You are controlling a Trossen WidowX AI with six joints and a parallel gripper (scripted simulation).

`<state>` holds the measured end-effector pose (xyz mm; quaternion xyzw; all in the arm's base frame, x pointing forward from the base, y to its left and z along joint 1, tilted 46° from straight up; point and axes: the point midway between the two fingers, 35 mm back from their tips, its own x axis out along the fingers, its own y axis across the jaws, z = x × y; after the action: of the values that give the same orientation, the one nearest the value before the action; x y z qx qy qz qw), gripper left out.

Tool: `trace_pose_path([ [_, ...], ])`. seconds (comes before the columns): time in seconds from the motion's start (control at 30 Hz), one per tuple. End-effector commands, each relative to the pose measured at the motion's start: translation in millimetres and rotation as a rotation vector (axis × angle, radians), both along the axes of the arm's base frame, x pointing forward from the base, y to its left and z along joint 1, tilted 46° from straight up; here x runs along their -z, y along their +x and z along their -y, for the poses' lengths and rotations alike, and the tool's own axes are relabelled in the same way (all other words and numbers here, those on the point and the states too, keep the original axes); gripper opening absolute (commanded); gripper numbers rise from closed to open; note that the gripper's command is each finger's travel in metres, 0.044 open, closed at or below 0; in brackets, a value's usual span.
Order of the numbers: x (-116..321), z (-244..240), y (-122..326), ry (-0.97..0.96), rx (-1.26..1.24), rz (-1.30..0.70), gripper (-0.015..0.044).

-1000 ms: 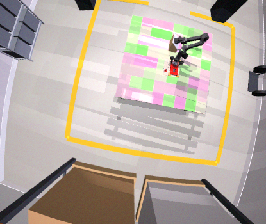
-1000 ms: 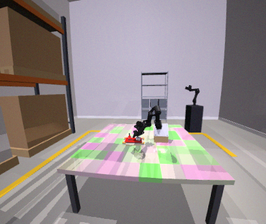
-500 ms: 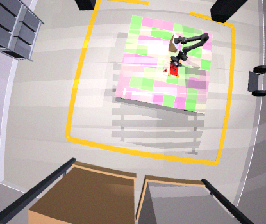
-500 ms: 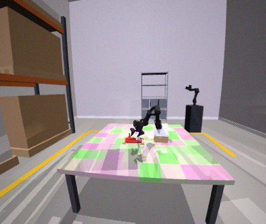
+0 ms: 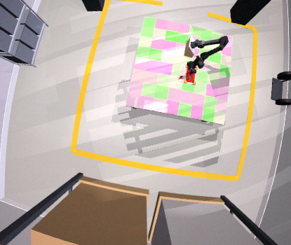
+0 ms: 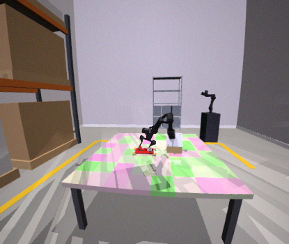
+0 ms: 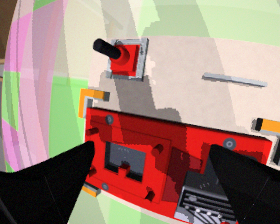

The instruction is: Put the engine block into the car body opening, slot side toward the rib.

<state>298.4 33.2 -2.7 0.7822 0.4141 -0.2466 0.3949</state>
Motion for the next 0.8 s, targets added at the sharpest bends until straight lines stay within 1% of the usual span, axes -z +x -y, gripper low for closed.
trace_pose_path([
  [0.0, -0.6, 2.1, -0.3, 0.054, 0.056, -0.065, 0.044],
  [0.2, -0.8, 5.4, -3.3, 0.146, 0.167, -0.197, 0.044],
  [0.4, -8.2, 13.0, 1.5, 0.234, 0.28, -0.229, 0.044],
  [0.77, -12.0, 7.5, -4.7, 0.396, 0.44, -0.471, 0.044],
])
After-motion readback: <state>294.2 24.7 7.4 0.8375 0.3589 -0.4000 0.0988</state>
